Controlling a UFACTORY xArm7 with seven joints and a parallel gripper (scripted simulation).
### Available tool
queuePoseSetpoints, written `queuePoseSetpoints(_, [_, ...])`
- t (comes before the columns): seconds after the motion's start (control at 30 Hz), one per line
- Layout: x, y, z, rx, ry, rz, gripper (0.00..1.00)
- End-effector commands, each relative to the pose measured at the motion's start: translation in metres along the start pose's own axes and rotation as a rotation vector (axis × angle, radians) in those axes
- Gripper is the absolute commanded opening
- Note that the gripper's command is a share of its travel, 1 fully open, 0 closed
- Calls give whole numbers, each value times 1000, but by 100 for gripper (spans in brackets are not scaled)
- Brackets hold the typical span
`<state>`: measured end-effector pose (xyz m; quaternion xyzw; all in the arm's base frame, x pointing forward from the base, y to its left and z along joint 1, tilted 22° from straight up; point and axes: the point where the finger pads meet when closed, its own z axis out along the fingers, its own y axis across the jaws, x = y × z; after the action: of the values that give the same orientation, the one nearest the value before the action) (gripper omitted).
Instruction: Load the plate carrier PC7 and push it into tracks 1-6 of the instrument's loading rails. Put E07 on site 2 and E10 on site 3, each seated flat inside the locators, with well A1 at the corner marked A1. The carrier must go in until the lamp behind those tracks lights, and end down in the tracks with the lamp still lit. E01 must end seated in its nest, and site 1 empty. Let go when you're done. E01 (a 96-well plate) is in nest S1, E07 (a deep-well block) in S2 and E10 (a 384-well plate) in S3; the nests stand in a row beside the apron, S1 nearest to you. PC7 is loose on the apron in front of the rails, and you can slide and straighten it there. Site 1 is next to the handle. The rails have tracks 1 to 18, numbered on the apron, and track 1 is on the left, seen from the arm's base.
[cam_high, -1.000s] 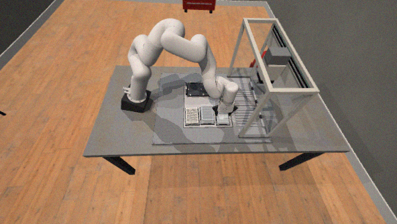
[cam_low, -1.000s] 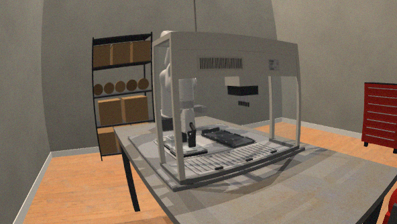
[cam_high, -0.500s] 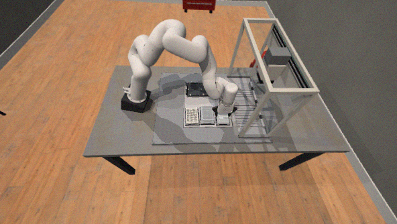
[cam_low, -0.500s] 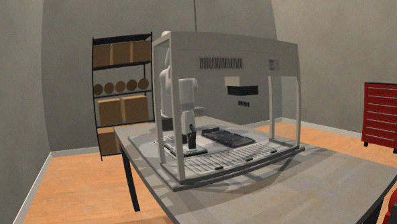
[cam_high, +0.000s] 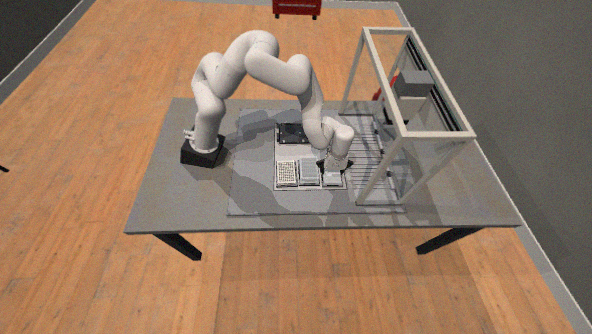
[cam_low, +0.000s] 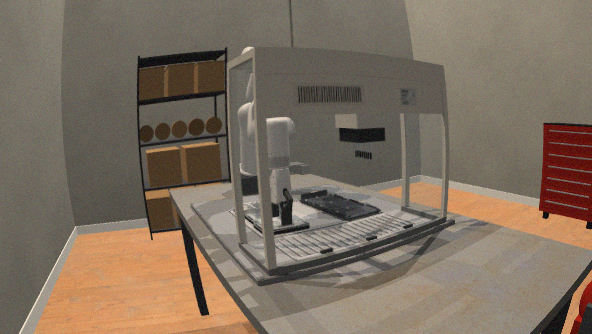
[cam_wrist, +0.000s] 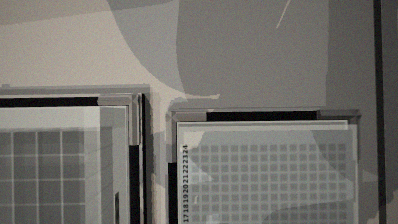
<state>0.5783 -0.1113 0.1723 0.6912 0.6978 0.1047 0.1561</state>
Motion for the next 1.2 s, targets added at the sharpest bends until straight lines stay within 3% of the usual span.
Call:
queuePoseSetpoints(0.0, [0,2,1,-4,0,0,100])
queuePoseSetpoints(0.63, [0,2,2,-4,0,0,100])
queuePoseSetpoints(0.67, [0,2,1,-4,0,0,0])
queuePoseSetpoints(1.17, [0,2,1,-4,0,0,0])
